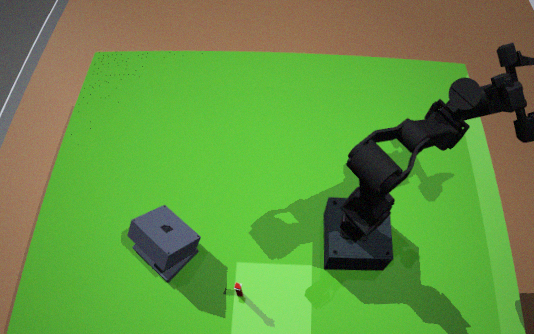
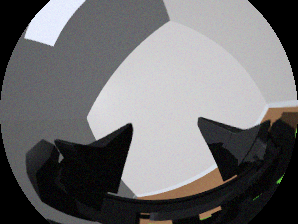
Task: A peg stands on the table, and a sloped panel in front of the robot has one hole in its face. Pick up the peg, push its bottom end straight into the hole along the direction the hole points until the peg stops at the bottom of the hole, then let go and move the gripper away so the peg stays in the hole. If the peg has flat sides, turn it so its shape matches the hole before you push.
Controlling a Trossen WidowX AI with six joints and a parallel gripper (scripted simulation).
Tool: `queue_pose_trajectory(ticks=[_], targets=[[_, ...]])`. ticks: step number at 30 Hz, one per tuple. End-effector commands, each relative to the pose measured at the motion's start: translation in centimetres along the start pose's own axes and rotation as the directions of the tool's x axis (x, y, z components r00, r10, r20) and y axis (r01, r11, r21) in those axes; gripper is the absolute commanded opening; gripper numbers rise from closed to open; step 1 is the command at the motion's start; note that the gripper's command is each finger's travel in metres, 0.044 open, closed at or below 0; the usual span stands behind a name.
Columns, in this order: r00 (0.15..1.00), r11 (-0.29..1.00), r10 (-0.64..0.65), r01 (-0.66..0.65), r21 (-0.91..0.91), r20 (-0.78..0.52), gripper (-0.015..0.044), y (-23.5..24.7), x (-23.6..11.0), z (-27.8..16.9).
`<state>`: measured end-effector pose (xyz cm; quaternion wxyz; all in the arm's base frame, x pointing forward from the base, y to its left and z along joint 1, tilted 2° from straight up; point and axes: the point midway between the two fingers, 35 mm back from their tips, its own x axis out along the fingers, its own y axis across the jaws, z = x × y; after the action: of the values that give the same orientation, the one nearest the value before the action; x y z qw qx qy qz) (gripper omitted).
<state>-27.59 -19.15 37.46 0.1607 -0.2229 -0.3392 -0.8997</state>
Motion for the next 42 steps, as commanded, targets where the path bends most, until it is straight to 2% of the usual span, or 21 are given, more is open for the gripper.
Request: queue_pose_trajectory(ticks=[1,2,18,42], targets=[[1.000,1.000,0.002,-0.002,0.000,-0.002,0.0426,0.1,0.0,-0.1],[1.000,1.000,0.006,-0.006,0.002,-0.010,0.0440,0.2,-0.1,-0.2],[0.958,0.984,0.174,-0.164,0.062,-0.227,0.0440,6.3,-3.1,-5.0],[0.784,0.915,0.402,-0.332,0.228,-0.473,0.0440,14.5,-10.8,-10.3]])
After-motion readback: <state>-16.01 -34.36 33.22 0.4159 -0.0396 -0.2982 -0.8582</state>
